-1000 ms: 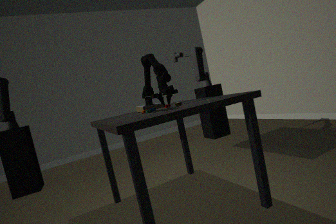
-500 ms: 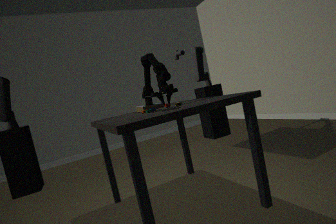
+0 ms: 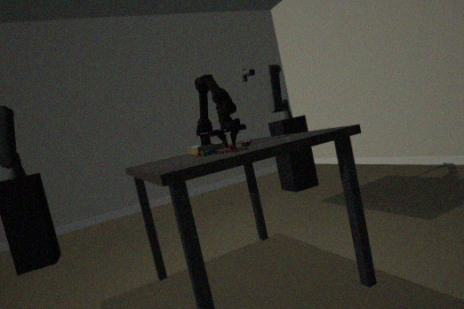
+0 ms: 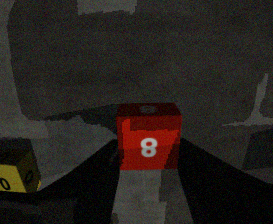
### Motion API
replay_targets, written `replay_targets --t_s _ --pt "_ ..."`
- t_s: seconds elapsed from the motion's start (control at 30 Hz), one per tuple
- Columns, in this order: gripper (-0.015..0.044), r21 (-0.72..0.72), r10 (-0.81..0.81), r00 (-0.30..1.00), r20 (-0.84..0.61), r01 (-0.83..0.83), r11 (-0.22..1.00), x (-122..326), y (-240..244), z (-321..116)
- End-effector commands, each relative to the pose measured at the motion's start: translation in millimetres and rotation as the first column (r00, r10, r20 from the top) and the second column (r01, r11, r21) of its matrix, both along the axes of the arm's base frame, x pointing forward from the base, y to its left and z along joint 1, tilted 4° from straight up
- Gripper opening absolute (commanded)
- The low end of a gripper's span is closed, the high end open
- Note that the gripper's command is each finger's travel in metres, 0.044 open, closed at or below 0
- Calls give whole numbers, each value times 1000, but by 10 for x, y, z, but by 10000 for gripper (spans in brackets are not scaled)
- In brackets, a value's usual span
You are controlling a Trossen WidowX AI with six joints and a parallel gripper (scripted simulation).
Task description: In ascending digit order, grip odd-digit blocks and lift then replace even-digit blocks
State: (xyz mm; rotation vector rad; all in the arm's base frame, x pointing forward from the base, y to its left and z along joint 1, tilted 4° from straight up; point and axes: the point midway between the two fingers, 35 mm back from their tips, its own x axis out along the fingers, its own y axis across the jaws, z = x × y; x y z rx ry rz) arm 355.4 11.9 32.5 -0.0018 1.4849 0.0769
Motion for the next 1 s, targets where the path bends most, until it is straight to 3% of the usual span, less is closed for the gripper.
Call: replay_targets --t_s 0.0,0.1,0.47,0.87,0.97 --pt "120 -4 -4 1000 -2 4 1000 -7 -6 -20" --pt "120 -4 -4 1000 -2 4 1000 -7 -6 -20" --pt "400 -4 -4 1000 -2 4 1000 -7 -6 -20" --pt "400 -5 -4 1000 -2 4 1000 -35 -23 341" --pt "321 -5 -4 1000 -2 4 1000 -29 -34 578"
